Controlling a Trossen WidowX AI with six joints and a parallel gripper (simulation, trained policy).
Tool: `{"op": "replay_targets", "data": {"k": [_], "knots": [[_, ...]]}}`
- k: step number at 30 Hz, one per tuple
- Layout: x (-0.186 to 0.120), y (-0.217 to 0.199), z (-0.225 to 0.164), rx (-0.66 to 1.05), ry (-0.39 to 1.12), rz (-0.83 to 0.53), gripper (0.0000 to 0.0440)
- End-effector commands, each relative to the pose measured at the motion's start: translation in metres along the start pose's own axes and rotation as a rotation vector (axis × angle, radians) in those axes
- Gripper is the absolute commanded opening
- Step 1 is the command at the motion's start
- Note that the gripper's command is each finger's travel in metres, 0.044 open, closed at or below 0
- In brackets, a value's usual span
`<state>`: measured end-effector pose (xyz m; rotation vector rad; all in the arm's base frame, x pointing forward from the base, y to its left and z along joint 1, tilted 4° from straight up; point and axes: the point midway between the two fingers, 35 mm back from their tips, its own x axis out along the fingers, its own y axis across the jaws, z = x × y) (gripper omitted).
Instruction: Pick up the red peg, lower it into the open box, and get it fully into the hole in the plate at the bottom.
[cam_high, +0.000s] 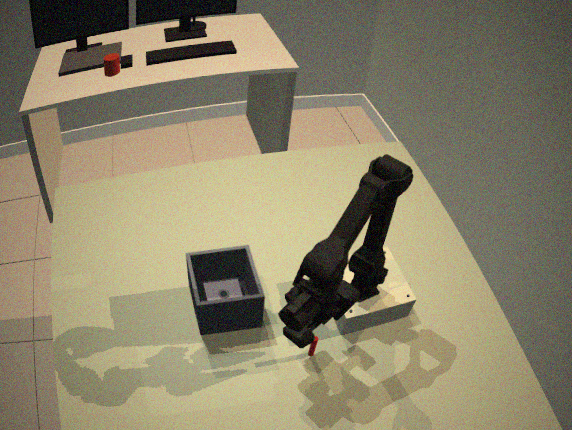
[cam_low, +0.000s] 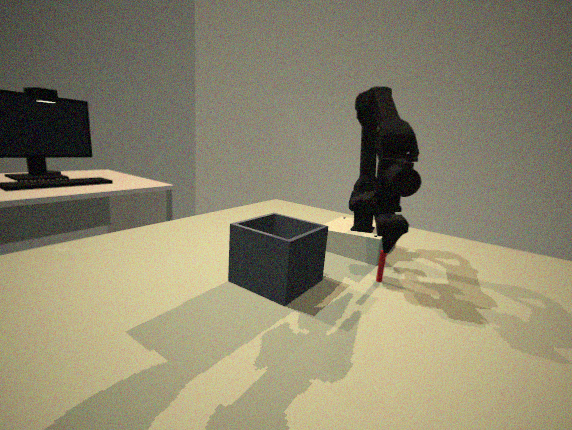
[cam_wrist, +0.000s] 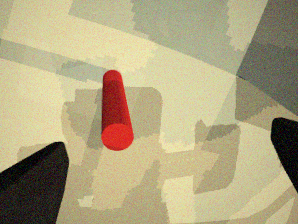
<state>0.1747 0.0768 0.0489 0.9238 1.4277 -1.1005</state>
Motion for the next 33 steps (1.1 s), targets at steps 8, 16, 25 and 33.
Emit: {"op": "replay_targets", "data": {"k": [8, 16, 25, 33], "knots": [[0.035, 0.004, 0.006, 0.071, -0.038, 0.005, 0.0435], [0.052, 0.012, 0.006, 0.086, -0.045, 0.018, 0.0320], [0.065, 0.021, 0.002, 0.055, -0.029, 0.026, 0.0129], [0.067, 0.026, 0.000, 0.031, -0.011, 0.047, 0.0012]]}}
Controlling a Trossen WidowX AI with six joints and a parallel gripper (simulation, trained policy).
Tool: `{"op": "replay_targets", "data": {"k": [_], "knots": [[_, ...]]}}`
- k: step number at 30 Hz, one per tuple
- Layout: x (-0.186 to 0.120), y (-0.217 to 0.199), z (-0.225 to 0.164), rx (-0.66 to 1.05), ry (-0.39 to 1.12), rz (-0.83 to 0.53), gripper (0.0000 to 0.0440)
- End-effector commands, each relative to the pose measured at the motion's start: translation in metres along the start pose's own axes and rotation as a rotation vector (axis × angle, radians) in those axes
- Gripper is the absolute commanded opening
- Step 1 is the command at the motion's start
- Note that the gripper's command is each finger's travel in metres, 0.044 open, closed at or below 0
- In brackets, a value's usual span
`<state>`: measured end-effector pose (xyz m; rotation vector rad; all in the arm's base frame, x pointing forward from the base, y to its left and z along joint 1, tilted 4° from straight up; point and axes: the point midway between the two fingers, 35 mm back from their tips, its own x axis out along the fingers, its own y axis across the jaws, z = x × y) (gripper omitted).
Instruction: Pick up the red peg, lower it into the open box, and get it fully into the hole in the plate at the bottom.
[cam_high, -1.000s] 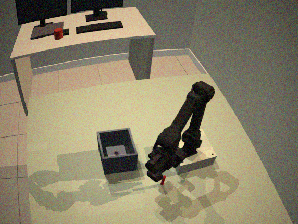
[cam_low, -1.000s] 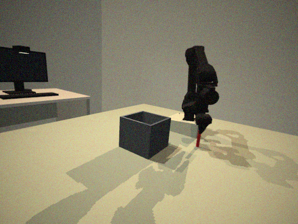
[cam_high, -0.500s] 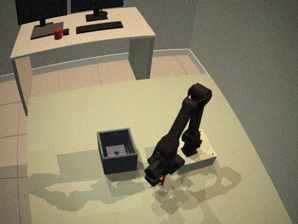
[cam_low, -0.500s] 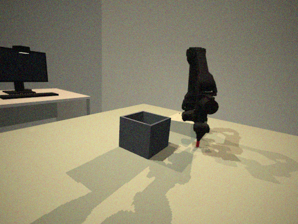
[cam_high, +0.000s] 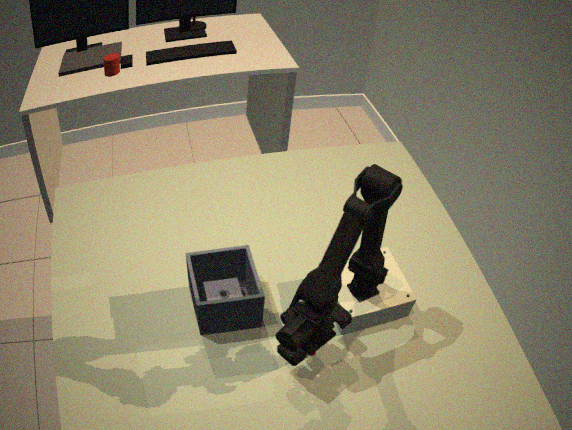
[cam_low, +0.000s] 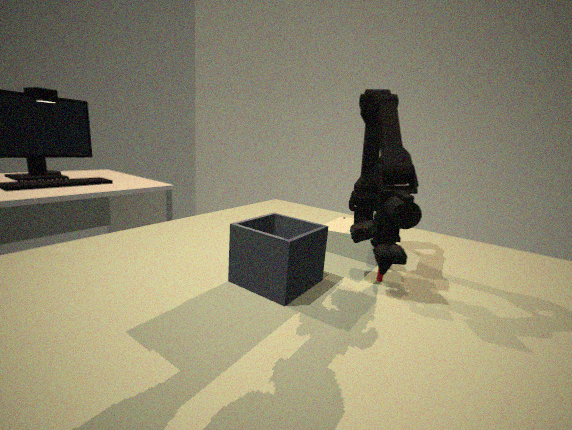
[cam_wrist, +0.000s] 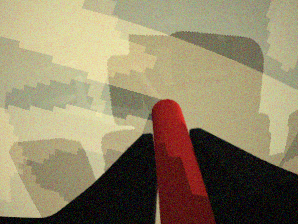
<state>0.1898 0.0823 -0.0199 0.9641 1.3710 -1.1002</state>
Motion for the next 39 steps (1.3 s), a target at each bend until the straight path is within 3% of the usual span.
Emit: {"op": "replay_targets", "data": {"k": [1, 19, 39], "knots": [[-0.001, 0.002, 0.000, 0.000, 0.009, 0.010, 0.0012], [-0.048, 0.017, 0.003, 0.060, 0.055, 0.162, 0.0000], [-0.130, 0.035, 0.032, 0.043, 0.027, 0.339, 0.0000]]}}
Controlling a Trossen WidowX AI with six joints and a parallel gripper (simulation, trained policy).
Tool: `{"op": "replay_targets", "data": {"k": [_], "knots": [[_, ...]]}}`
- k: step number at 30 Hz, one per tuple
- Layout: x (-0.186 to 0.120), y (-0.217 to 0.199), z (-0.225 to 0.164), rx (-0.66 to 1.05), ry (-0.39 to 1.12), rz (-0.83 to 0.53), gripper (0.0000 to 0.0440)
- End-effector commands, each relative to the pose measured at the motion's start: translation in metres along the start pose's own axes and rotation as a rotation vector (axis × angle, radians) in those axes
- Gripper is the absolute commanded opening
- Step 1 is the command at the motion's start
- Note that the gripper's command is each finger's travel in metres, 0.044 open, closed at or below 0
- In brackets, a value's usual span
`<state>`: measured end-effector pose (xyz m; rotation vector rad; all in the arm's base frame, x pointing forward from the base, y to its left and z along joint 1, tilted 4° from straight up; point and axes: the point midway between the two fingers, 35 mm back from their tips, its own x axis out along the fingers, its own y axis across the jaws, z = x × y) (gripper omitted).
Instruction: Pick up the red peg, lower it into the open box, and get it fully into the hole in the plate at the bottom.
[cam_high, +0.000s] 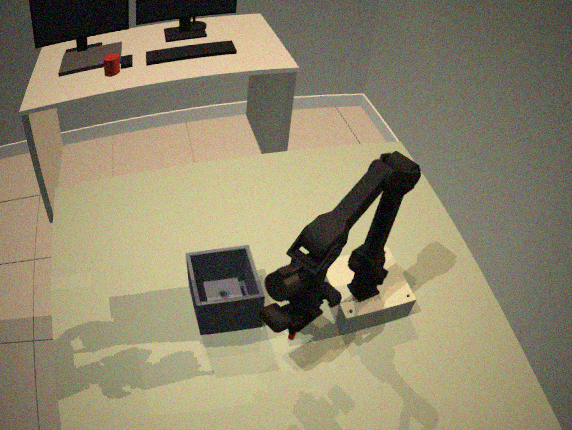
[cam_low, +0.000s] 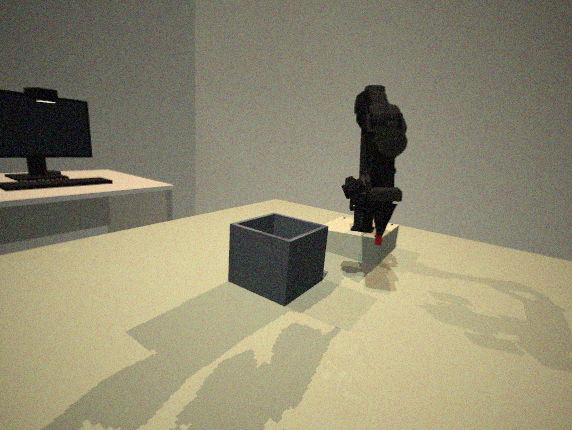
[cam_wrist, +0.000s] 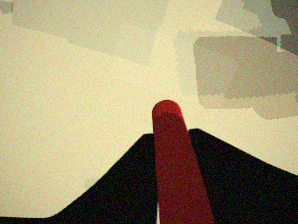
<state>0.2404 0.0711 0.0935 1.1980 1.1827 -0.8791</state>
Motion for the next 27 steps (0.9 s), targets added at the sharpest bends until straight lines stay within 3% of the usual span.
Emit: {"op": "replay_targets", "data": {"k": [1, 12, 27], "knots": [[-0.016, 0.006, 0.009, -0.009, -0.020, 0.028, 0.0000], [-0.049, 0.015, 0.042, -0.008, -0.079, 0.048, 0.0000], [-0.061, 0.012, 0.088, 0.024, -0.150, 0.021, 0.0000]]}}
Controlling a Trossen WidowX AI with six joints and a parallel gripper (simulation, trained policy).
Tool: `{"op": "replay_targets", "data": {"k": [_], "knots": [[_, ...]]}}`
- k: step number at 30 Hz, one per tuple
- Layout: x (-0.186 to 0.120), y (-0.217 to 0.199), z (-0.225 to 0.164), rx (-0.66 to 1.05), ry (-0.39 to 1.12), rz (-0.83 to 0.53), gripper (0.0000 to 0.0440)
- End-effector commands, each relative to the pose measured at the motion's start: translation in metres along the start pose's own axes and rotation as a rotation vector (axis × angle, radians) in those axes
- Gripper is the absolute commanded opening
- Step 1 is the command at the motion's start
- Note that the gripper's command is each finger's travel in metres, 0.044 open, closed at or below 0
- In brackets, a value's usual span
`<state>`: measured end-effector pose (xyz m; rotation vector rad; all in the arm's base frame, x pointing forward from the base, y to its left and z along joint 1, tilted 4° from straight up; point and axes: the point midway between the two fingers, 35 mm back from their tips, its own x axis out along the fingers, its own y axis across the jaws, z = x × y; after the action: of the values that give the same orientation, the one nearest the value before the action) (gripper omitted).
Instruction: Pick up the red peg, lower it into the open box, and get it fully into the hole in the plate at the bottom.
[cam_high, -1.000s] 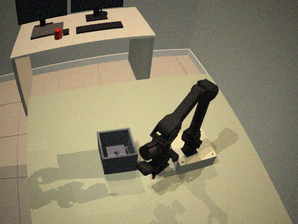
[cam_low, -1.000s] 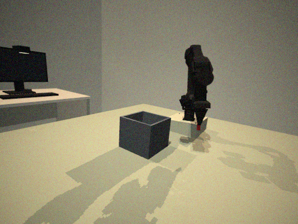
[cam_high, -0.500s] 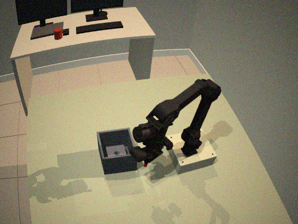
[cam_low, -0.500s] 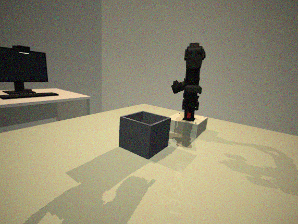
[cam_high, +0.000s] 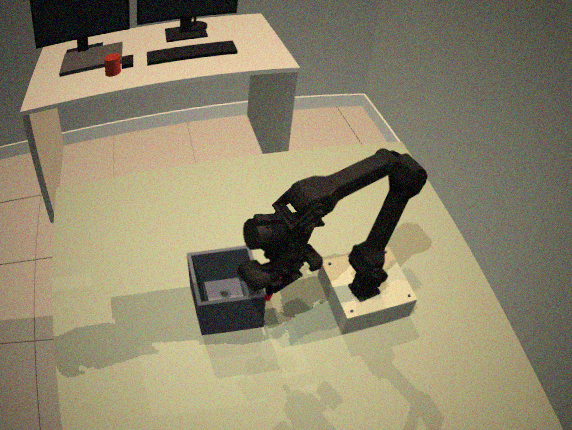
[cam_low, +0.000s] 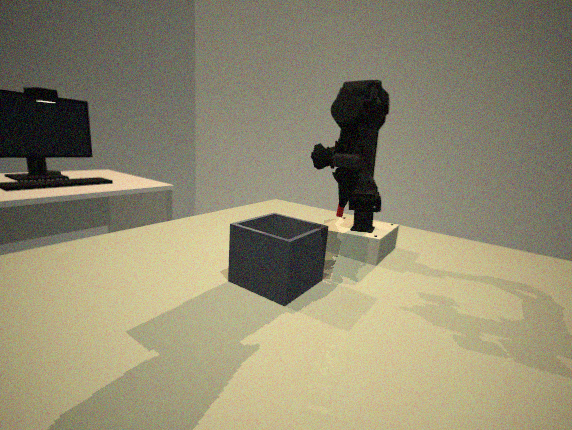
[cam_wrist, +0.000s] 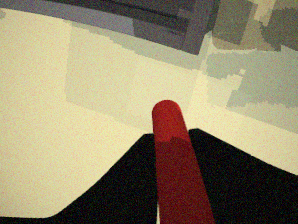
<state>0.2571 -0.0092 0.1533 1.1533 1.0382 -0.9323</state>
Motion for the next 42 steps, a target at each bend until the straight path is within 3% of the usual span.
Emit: {"op": "replay_targets", "data": {"k": [1, 26, 42], "knots": [[0.002, -0.001, 0.011, 0.005, -0.015, -0.021, 0.0000], [0.016, 0.001, 0.067, 0.031, -0.033, -0.078, 0.0000], [0.045, -0.001, 0.097, 0.033, -0.031, -0.106, 0.0000]]}}
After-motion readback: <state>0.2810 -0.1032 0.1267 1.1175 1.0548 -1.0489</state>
